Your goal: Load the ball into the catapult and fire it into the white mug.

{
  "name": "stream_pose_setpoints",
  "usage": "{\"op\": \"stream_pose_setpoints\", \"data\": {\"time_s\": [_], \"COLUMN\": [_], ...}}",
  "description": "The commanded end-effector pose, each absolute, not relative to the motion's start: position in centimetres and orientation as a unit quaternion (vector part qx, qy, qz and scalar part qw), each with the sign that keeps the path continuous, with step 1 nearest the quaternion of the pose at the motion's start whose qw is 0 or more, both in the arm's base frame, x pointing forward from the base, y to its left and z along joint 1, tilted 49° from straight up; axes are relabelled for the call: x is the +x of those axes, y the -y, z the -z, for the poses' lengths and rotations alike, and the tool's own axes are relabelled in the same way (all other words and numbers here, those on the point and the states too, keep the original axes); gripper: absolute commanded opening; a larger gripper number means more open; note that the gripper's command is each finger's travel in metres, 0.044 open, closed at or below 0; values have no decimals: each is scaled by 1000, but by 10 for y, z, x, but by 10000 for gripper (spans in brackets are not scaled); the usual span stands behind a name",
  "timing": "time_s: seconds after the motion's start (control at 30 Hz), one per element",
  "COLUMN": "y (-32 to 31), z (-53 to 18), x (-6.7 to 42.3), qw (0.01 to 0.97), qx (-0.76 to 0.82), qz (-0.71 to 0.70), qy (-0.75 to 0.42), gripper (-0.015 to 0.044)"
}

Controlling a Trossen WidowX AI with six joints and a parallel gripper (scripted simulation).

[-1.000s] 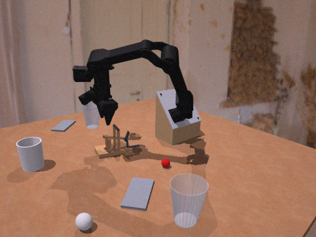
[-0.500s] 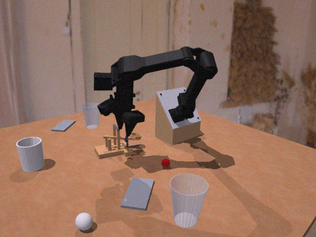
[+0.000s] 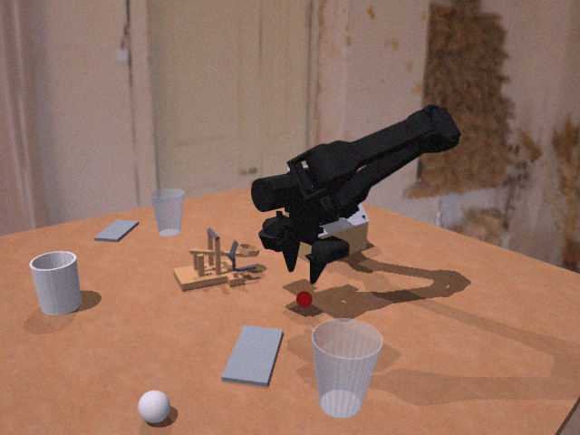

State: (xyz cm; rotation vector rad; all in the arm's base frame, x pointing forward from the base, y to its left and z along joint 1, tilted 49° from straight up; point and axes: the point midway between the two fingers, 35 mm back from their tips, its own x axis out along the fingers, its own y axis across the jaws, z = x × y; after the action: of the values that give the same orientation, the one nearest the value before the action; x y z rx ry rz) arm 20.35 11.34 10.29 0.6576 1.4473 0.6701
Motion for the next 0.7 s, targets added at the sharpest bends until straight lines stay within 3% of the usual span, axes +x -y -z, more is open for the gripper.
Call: {"op": "stream_pose_setpoints", "data": {"time_s": [0.0, 0.67], "y": [-117, -143], "z": [-105, -82], "x": [199, 200], "qw": [650, 650], "qx": [292, 292], "qz": [-298, -297], "qy": [-635, -635], "gripper": [300, 300]}}
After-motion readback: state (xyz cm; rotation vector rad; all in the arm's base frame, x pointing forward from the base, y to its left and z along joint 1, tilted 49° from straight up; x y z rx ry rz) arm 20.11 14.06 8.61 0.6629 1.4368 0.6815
